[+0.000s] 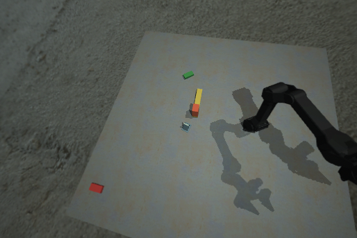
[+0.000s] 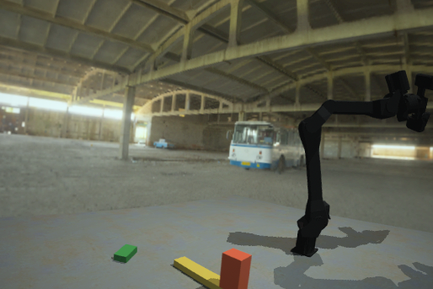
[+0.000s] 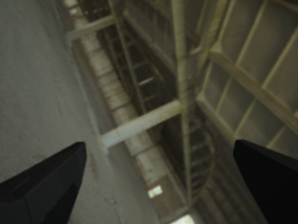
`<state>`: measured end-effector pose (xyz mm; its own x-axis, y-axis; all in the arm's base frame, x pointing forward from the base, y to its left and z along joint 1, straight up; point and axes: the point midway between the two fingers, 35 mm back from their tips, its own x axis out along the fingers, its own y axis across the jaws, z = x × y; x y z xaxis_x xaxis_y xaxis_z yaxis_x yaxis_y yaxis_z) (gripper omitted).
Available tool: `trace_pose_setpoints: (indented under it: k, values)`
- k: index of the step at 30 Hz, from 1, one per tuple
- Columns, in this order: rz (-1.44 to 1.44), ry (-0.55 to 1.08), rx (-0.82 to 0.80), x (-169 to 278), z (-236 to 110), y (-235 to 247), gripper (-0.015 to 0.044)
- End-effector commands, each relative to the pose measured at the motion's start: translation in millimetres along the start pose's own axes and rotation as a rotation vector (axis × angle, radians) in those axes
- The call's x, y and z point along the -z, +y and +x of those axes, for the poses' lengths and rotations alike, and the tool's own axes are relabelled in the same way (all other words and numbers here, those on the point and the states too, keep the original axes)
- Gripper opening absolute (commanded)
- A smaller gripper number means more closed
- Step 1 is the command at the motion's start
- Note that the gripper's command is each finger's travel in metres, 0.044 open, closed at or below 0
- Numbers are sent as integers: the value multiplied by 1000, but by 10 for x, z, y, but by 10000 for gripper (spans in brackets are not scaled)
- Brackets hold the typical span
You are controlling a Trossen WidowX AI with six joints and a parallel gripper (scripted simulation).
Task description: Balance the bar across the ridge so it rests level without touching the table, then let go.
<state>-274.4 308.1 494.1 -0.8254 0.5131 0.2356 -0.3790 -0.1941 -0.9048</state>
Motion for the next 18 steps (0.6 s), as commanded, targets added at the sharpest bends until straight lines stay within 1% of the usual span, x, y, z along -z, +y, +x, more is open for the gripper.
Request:
trace_pose_setpoints:
  k: [1,3,4,18]
  values:
    - [2,3,0,11,-2,-1,374]
    - [22,30,-2,102,-20,-13,321]
    - [37,50,-4,171,-35,-23,315]
    - [206,316,22,1048,-382,-214,315]
